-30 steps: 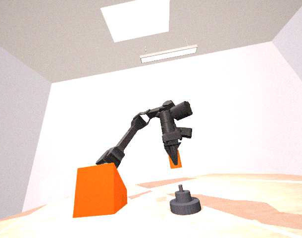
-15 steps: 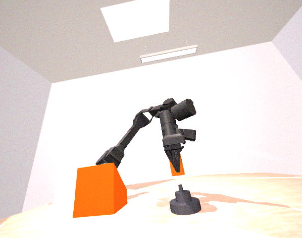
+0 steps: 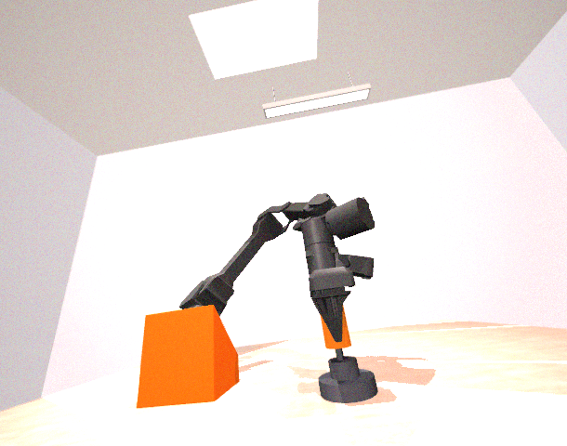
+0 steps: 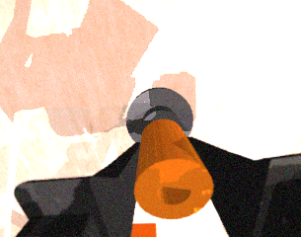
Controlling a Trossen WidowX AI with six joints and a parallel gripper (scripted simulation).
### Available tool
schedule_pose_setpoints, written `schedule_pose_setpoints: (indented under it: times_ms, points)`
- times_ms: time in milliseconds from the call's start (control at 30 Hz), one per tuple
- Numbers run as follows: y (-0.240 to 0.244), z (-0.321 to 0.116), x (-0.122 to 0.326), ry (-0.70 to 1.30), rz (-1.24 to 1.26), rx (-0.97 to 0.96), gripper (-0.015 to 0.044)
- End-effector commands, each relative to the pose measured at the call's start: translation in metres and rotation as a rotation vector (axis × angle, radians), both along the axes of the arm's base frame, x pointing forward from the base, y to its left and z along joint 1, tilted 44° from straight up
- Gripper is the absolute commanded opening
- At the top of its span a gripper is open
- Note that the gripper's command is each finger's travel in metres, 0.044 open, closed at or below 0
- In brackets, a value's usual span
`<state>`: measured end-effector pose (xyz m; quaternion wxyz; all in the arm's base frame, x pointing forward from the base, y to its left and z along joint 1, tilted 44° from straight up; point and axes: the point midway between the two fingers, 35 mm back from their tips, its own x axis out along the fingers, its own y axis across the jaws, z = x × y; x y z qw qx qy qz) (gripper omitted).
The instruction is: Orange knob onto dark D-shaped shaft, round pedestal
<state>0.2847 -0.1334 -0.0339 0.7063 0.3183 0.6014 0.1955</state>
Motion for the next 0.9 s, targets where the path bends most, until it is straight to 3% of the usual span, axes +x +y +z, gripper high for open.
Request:
schedule_pose_setpoints:
  times_ms: [0, 867]
  points:
    - [-0.0019, 0.0008, 0.0006, -0.007, -0.008, 0.001, 0.0000]
    - [0.0007, -0.0018, 0.0016, -0.008, -0.007, 0.000, 0.0000]
